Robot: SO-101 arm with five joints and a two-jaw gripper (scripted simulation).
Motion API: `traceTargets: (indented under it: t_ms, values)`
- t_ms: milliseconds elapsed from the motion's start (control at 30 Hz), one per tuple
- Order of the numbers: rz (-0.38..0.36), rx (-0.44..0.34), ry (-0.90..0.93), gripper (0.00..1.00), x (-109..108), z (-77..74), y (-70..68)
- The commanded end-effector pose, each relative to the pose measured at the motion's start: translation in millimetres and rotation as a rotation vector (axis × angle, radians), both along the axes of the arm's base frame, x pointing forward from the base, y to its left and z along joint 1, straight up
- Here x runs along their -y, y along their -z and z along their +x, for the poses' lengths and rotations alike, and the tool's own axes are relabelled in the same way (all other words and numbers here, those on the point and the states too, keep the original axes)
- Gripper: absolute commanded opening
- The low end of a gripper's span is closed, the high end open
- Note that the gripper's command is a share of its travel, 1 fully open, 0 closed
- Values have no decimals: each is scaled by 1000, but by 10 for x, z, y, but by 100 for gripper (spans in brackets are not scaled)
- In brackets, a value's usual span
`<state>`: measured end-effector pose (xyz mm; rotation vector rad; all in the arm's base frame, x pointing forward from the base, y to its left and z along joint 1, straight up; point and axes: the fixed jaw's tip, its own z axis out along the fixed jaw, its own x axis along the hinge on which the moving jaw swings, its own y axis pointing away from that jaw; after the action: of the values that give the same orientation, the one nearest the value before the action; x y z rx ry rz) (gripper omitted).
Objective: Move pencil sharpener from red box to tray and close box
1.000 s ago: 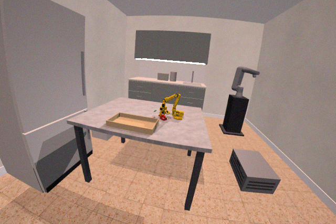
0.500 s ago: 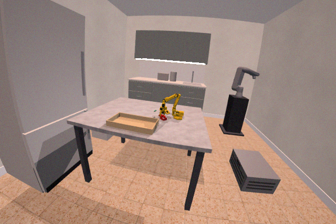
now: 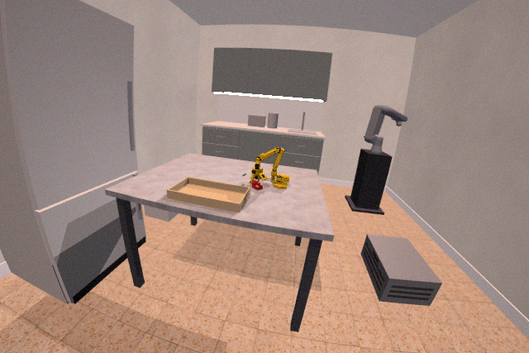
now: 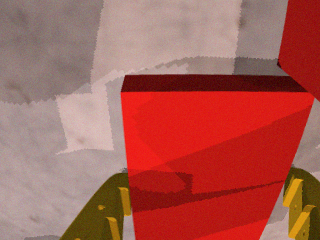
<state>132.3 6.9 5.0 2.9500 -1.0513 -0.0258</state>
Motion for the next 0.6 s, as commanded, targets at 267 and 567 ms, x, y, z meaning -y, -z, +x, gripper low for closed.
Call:
traceTargets:
  t_ms: [267, 567]
  values:
    - [4, 19, -2, 31, 4, 26, -6]
    - [4, 19, -2, 31, 3, 32, -30]
